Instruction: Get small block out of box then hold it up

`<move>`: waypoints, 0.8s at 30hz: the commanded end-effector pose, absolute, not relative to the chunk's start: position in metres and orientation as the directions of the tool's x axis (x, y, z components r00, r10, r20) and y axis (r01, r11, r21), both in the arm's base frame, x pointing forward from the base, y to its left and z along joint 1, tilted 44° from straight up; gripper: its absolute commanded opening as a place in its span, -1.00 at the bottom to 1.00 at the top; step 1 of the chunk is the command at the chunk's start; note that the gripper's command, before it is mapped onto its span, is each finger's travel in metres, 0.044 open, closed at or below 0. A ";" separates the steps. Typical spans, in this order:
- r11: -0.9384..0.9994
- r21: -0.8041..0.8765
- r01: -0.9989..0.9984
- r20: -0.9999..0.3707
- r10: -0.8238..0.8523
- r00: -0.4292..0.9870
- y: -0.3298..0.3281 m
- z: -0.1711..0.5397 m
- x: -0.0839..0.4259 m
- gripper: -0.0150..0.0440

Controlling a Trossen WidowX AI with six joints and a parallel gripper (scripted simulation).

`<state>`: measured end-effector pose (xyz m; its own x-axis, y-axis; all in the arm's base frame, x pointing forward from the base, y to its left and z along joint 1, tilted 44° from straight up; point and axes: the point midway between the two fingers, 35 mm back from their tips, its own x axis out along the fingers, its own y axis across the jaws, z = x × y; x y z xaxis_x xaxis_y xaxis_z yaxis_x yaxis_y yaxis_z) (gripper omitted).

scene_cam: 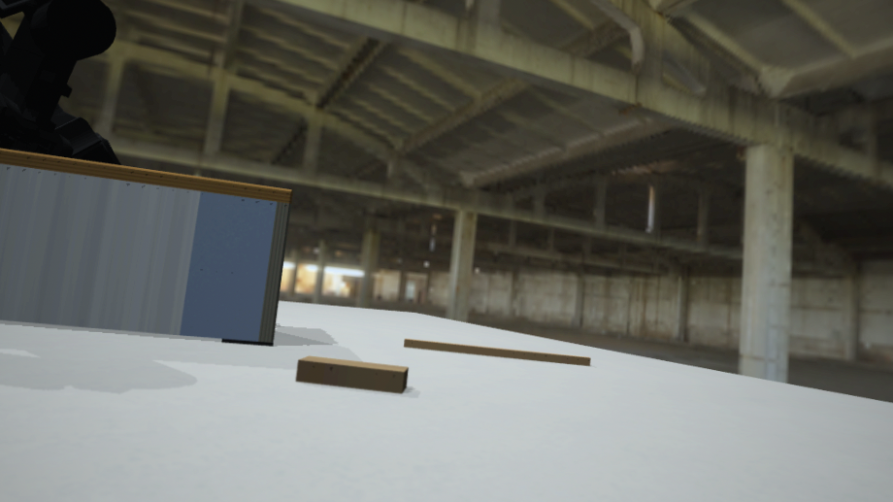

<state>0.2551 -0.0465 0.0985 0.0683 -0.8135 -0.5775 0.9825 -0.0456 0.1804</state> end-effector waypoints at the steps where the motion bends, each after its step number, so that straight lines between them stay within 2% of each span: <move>1: -0.049 0.179 0.983 -0.574 -0.817 0.064 -0.053 0.102 0.254 0.86; 20: -0.049 0.180 0.983 -0.573 -0.817 0.064 -0.068 0.117 0.251 0.86; 24: -0.050 0.179 0.983 -0.579 -0.813 0.064 -0.053 0.130 0.250 0.86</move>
<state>0.2491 -0.0642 0.1205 0.0565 -0.8178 -0.5727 0.9835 -0.0531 0.1727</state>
